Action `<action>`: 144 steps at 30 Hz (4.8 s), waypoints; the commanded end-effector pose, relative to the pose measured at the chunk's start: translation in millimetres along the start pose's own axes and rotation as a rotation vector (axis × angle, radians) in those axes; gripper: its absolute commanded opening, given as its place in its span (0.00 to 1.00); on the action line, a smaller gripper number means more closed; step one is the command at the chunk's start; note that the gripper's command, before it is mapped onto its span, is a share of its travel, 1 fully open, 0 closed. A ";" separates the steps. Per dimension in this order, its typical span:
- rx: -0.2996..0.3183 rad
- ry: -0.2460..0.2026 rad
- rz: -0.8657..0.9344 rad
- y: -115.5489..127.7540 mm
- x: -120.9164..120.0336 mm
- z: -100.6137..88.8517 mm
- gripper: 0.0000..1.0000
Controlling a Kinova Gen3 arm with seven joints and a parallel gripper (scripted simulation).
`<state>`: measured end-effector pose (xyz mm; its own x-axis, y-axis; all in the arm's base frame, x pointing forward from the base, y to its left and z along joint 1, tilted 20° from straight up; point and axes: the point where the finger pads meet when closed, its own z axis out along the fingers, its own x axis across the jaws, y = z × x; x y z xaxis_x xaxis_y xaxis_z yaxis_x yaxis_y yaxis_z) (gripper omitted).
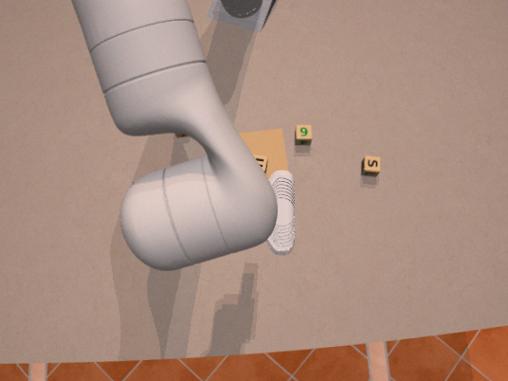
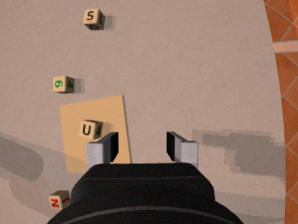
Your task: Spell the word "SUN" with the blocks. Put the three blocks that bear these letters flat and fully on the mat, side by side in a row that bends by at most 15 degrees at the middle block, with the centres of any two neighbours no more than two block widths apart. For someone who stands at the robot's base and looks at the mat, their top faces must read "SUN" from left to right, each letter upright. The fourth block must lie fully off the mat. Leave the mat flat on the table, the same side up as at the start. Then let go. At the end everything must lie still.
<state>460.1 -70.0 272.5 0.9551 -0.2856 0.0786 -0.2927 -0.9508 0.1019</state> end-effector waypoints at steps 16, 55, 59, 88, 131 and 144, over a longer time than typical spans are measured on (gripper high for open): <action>-0.084 0.152 -0.186 -125.0 -63.5 48.0 1.00; -0.056 0.249 -0.293 -180.9 -106.8 64.9 1.00; -0.056 0.249 -0.293 -180.9 -106.8 64.9 1.00; -0.056 0.249 -0.293 -180.9 -106.8 64.9 1.00; -0.054 0.244 -0.292 -58.2 -167.7 80.1 1.00; -0.054 0.244 -0.292 -58.2 -167.7 80.1 1.00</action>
<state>320.4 23.4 173.6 0.9620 0.0393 0.2704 -0.0180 -0.9783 0.2065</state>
